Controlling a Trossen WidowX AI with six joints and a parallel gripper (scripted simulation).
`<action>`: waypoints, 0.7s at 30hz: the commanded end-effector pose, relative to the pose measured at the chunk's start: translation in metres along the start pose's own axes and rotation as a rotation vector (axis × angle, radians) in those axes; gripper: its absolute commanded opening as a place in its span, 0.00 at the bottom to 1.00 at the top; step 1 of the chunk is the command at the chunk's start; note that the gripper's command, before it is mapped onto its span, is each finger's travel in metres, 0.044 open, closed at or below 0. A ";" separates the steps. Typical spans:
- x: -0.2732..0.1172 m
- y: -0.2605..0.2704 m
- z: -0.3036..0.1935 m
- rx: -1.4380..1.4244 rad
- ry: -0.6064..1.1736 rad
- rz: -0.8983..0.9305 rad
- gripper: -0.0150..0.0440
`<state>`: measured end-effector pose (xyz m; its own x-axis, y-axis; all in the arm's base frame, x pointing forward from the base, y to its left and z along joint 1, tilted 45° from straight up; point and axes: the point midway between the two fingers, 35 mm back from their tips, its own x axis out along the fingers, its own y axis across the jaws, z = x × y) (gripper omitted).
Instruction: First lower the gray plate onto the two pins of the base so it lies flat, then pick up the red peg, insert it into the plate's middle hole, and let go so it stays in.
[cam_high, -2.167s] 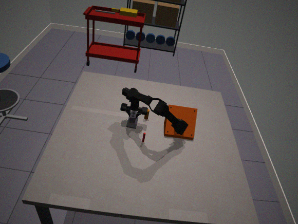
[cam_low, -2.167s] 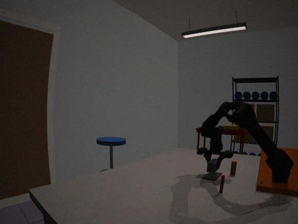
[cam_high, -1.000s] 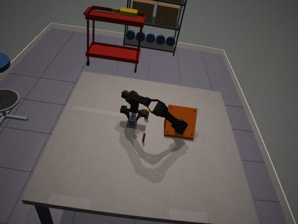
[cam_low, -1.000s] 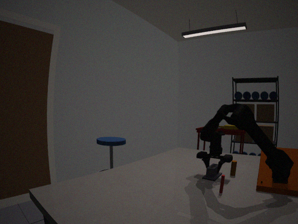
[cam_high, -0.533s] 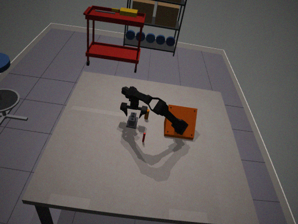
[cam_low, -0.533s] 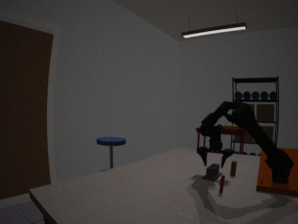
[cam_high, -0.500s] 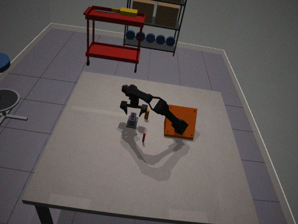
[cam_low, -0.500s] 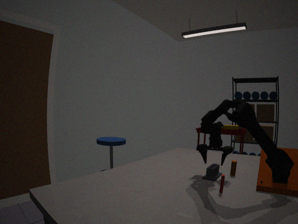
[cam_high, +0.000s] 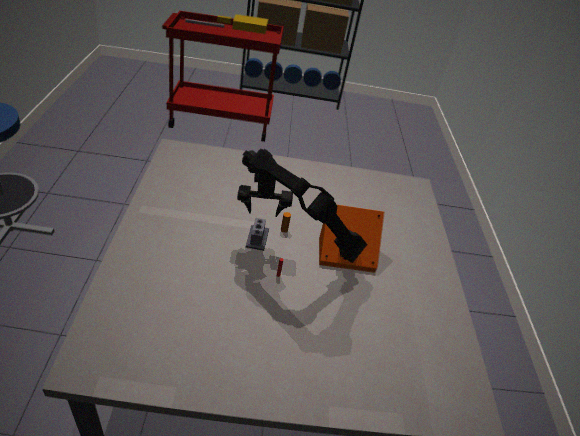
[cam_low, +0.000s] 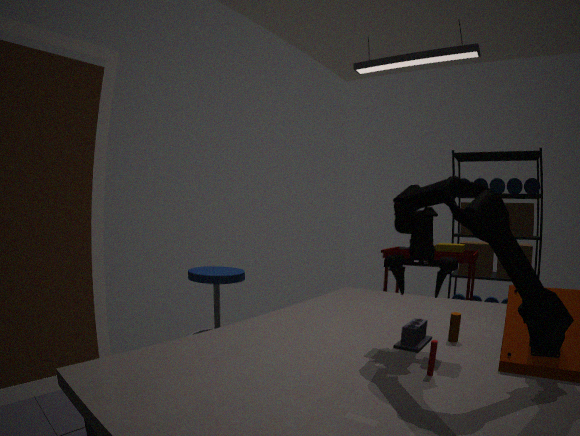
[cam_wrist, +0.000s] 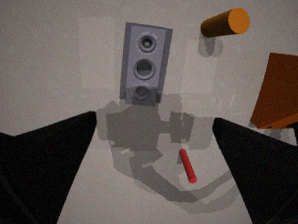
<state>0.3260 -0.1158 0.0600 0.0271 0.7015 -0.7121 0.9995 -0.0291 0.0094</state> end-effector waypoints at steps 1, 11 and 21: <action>-0.009 -0.011 -0.047 -0.120 -0.009 0.014 1.00; -0.001 -0.081 -0.151 -0.445 -0.001 0.011 1.00; 0.034 -0.082 -0.150 -0.451 -0.001 0.011 1.00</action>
<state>0.2469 0.0131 0.1445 0.0299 0.7007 -0.7129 0.9055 0.2830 0.3161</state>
